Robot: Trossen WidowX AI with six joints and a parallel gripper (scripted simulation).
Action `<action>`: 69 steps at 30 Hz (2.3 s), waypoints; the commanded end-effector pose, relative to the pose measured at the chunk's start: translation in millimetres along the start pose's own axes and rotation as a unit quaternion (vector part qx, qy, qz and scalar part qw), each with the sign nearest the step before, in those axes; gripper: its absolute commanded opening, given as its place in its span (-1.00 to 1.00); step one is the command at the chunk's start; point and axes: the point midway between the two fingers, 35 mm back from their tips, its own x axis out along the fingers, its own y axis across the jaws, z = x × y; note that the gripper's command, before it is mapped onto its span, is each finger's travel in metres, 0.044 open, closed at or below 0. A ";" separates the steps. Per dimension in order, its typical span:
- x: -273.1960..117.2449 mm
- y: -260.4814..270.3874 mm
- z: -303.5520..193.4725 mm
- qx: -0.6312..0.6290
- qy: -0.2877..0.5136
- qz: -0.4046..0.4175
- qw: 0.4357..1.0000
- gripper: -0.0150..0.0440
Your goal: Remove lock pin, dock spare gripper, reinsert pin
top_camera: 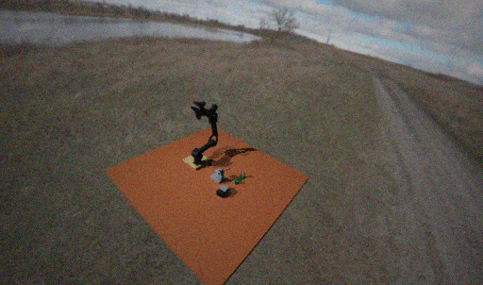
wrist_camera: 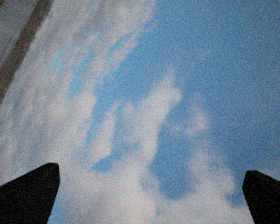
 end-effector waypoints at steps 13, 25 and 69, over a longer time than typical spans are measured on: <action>52.6 -97.0 150.3 0.056 -0.308 -0.125 0.941 0.53; -33.1 -184.9 300.2 0.037 -0.625 -0.174 0.760 0.53; -450.3 -41.0 327.7 -0.434 -0.846 0.032 0.310 0.53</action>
